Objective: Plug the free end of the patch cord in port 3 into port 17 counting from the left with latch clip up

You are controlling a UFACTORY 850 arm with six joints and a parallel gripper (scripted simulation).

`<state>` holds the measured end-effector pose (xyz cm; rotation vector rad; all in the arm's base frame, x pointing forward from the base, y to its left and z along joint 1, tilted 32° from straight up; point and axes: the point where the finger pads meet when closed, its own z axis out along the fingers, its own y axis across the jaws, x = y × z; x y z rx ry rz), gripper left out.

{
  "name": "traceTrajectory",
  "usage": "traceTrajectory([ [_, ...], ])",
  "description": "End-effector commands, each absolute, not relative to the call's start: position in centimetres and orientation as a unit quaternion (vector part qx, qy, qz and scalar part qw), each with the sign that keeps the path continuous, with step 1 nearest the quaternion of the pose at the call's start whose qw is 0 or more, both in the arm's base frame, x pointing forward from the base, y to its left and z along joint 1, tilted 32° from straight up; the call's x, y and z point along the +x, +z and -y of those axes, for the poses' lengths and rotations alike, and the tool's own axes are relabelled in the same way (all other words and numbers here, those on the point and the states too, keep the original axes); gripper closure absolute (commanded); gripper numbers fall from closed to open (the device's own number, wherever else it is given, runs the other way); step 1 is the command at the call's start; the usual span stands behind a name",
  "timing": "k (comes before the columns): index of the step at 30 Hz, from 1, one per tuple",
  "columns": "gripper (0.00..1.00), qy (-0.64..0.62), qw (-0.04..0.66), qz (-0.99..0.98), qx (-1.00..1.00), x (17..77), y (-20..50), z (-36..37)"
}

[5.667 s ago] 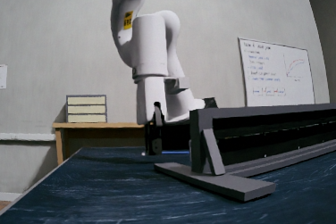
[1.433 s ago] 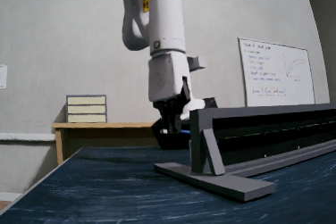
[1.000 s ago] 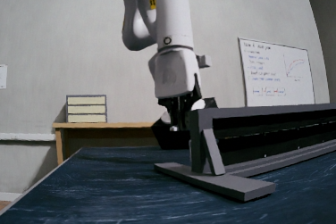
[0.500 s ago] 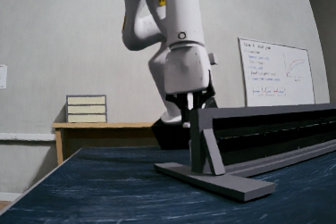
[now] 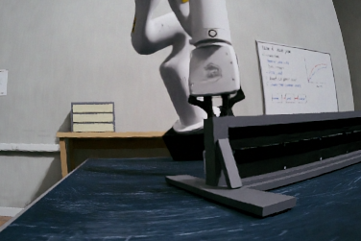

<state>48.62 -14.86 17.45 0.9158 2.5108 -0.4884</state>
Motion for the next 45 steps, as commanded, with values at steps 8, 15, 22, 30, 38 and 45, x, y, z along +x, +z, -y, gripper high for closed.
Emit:
traceTrajectory([
  [8, 1.00, -0.192, 0.194, -0.925, 0.263, 50.0, 17.6, 13.3],
  [15, 1.00, -0.201, 0.184, -0.937, 0.217, 50.9, 17.7, 12.3],
  [22, 1.00, -0.211, 0.174, -0.947, 0.170, 51.8, 17.6, 11.2],
  [30, 1.00, -0.217, 0.166, -0.952, 0.136, 52.4, 17.6, 10.5],
  [38, 1.00, -0.224, 0.158, -0.957, 0.100, 53.2, 17.8, 9.7],
  [45, 1.00, -0.227, 0.153, -0.958, 0.082, 53.6, 17.9, 9.3],
])
